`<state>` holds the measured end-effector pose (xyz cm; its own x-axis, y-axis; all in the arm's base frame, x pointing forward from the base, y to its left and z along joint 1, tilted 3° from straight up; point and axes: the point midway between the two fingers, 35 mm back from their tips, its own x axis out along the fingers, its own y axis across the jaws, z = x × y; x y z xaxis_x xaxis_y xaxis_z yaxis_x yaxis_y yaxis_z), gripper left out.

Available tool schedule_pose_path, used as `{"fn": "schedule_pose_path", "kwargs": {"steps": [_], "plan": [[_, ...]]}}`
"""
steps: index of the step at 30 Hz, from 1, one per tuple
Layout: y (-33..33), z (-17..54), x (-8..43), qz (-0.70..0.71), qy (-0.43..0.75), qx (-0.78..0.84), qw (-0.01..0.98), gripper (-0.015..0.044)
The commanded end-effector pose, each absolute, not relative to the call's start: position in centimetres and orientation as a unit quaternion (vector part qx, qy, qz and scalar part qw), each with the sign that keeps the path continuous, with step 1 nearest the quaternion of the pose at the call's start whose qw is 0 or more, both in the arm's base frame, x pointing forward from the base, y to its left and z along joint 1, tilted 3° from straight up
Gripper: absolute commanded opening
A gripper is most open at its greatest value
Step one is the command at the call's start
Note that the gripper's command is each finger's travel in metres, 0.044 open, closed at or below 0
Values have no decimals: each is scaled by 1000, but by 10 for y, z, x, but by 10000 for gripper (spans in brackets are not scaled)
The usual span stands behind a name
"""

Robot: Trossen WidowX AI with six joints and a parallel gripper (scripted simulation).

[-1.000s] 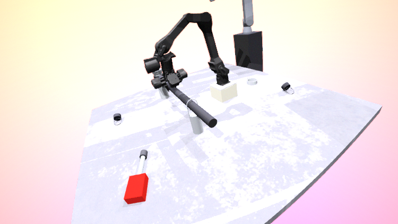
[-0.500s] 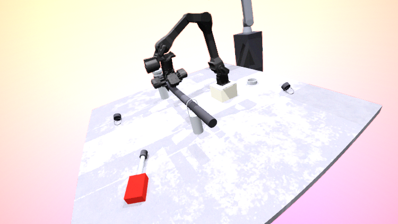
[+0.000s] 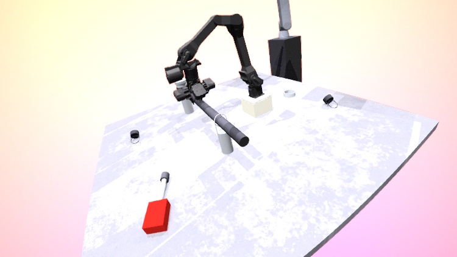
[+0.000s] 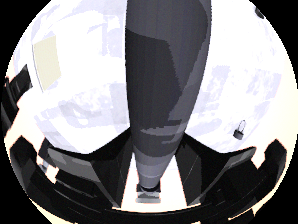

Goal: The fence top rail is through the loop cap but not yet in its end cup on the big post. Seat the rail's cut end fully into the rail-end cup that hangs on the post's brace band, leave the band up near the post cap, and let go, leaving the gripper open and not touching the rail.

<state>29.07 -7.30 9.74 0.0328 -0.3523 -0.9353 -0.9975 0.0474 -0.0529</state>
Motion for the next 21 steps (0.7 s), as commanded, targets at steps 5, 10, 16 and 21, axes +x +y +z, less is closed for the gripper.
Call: {"fn": "schedule_pose_path", "kwargs": {"steps": [5,10,16,21], "plan": [[-77,103,293,374,584,-581,426,0],[-79,104,294,374,584,-581,426,0],[-82,104,294,375,584,-580,426,0],[-89,103,293,377,584,-579,426,0]]}}
